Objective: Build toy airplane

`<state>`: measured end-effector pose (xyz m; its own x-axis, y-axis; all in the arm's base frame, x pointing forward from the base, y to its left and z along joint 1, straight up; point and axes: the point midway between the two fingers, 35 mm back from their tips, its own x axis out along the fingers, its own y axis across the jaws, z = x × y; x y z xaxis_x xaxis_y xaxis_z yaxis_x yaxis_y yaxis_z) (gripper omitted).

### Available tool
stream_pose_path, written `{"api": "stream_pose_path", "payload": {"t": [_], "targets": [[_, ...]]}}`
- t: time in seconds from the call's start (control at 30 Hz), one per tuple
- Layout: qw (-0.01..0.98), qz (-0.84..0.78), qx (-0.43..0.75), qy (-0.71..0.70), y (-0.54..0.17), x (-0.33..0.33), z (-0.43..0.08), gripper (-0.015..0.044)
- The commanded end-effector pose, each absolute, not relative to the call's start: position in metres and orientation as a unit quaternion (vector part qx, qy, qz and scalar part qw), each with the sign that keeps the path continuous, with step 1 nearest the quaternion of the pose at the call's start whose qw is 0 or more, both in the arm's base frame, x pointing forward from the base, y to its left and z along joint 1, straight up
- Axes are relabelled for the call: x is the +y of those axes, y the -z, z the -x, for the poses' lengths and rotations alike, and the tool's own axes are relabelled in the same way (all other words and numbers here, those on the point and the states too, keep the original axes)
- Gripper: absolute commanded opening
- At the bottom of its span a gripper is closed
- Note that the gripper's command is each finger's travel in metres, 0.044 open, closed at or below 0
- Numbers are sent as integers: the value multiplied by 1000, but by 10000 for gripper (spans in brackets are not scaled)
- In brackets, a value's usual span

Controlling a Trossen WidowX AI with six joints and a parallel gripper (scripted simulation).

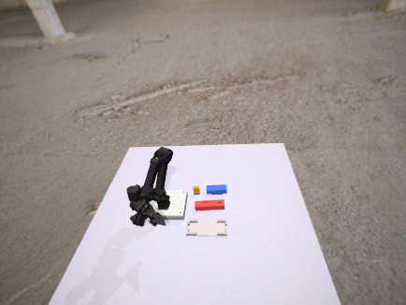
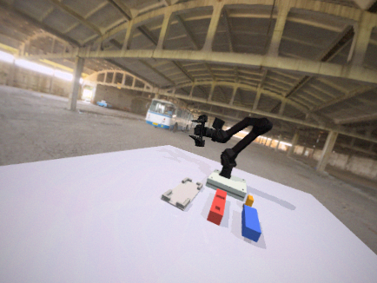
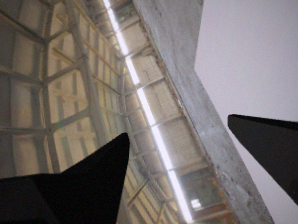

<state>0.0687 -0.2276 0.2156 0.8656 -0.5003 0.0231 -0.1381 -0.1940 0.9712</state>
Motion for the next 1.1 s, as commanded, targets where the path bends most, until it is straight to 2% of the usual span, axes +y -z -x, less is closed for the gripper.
{"api": "stream_pose_path", "payload": {"t": [0.0,0.17,0.53,0.83,1.07], "targets": [[599,-758,-211,151,-216,-228,-69,426],[610,-758,-184,144,-217,-245,-96,440],[657,-733,-20,174,-196,-248,-212,440],[723,-629,212,192,-156,-180,-294,440],[767,-467,410,158,-129,-101,-321,440]]}}
